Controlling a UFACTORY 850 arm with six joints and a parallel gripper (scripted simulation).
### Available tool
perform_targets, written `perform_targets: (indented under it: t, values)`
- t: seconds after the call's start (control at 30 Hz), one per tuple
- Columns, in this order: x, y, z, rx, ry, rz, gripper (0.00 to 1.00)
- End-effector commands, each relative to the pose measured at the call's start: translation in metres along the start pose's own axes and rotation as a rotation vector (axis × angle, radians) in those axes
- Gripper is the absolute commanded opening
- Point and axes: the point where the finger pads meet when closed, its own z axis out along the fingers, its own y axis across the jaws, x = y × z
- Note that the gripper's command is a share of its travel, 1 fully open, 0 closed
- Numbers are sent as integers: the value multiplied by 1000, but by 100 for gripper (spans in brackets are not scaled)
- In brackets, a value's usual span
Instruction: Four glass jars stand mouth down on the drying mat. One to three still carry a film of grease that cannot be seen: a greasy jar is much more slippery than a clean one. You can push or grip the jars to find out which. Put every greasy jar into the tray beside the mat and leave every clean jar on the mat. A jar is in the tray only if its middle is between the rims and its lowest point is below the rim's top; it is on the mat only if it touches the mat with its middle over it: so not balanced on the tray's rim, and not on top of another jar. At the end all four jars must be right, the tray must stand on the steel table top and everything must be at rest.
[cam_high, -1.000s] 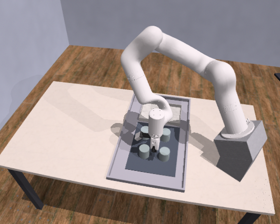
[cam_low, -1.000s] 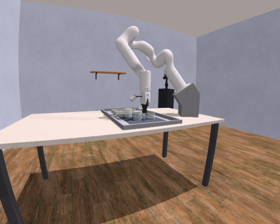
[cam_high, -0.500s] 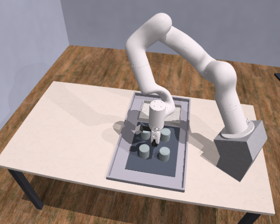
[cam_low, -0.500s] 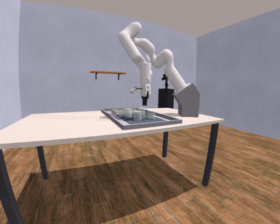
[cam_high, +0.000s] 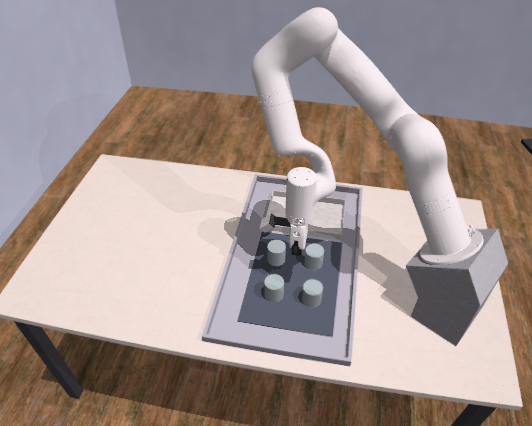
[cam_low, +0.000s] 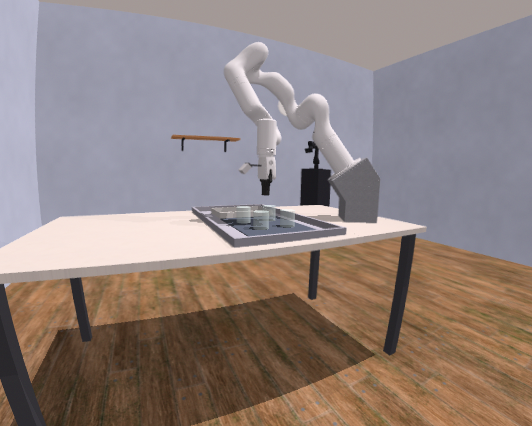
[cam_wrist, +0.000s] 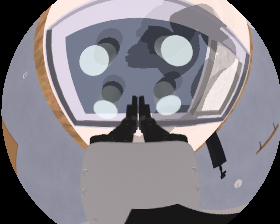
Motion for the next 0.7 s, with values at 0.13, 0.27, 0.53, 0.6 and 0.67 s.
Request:
perform_targets:
  t: [0.13,0.27,0.53,0.6,0.67]
  values:
    - [4,53,0,8,2,0,0]
    - [6,78,0,8,2,0,0]
    - [6,77,33,8,2,0,0]
    - [6,77,38,8,2,0,0]
    - [6,77,43,8,2,0,0]
